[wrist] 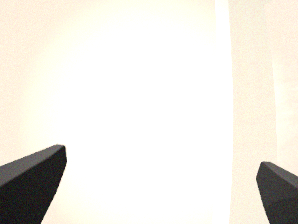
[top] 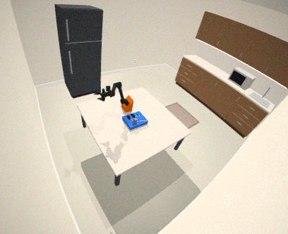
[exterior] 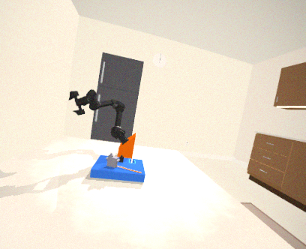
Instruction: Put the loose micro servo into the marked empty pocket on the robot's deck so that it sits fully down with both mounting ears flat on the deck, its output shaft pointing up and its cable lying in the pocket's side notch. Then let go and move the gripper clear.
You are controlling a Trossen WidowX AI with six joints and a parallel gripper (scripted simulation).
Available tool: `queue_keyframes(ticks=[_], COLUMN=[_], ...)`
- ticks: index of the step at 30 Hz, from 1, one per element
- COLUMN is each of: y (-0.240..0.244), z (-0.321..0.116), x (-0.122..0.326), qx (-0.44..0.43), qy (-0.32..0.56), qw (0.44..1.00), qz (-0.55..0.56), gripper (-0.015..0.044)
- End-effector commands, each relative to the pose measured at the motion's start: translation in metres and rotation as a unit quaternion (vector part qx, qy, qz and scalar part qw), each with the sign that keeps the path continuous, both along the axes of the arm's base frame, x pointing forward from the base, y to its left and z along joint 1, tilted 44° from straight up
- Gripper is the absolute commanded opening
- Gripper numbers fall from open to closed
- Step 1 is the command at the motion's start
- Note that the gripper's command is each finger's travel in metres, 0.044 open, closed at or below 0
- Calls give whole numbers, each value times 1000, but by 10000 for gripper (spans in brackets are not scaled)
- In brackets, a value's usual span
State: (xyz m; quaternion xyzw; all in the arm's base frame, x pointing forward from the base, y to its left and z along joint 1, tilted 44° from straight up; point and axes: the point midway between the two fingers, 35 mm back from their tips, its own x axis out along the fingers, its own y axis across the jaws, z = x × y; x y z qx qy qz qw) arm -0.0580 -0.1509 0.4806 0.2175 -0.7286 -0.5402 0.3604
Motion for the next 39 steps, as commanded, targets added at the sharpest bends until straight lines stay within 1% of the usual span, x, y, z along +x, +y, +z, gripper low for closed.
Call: queue_keyframes(ticks=[1,9,18,22,30,37,39], y=[-11,-36,-47,-55,-81,-96,-96], z=[4,3,4,1,-17,-50,-53], x=[18,57,79,96,159,225,229], qx=[0,16,17,26,57,107,111], qy=[24,64,90,103,156,195,201], qw=[999,994,989,984,961,926,923], qz=[36,89,120,143,222,305,310], gripper=[440,440,440,440,440,440,440])
